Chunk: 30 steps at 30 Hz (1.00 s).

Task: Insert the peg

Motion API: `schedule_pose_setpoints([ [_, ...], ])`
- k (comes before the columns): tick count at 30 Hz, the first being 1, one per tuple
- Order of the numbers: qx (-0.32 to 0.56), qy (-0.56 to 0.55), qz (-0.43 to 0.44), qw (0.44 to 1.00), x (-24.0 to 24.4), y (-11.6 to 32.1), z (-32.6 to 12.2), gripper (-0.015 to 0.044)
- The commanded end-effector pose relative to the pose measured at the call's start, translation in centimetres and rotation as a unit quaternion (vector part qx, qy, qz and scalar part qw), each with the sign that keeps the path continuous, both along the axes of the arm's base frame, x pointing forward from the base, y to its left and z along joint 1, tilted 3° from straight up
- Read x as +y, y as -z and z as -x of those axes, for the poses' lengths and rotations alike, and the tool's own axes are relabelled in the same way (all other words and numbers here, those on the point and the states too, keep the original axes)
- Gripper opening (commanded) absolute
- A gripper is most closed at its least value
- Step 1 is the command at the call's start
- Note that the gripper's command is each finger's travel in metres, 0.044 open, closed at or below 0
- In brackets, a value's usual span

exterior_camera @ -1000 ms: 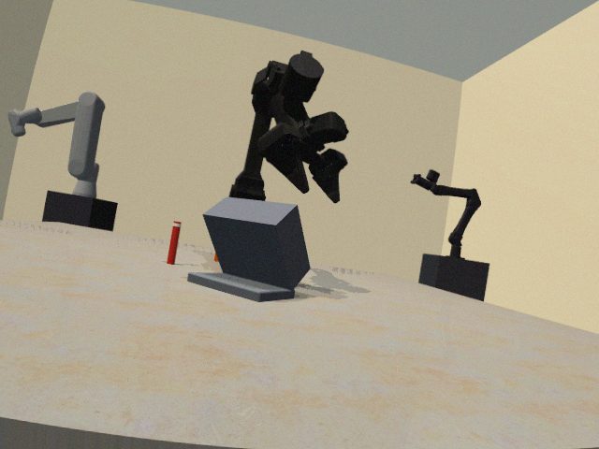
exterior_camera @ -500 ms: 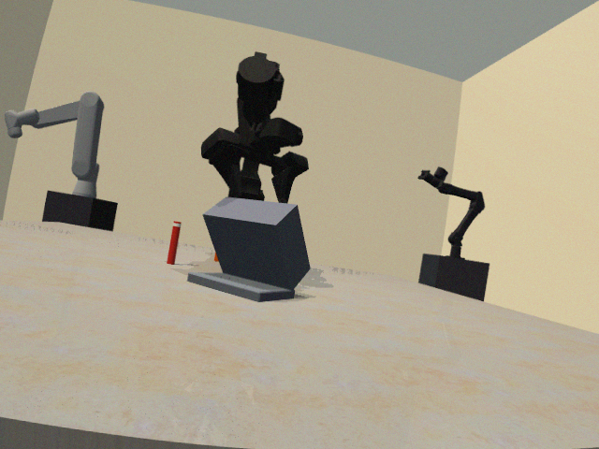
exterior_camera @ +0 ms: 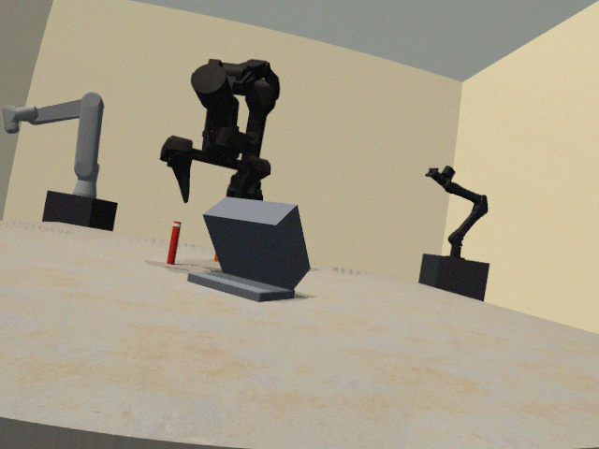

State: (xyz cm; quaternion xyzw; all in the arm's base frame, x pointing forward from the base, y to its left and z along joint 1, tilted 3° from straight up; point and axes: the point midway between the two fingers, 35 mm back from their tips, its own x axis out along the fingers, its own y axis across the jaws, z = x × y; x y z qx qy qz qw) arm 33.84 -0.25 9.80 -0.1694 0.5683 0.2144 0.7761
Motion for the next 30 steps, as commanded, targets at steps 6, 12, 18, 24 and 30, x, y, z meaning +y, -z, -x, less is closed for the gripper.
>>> schedule_pose_setpoints([
  [6,0.052,0.052,0.027,0.997,-4.0,1.2,2.7,0.044],
  [12,0.087,0.087,0.04,0.992,-6.4,1.7,4.7,0.044],
  [18,0.106,0.106,0.047,0.988,-7.4,1.9,5.9,0.044],
  [24,0.106,0.106,0.047,0.988,-7.4,2.3,5.8,0.044],
  [30,0.106,0.106,0.047,0.988,-7.4,3.3,5.7,0.044],
])
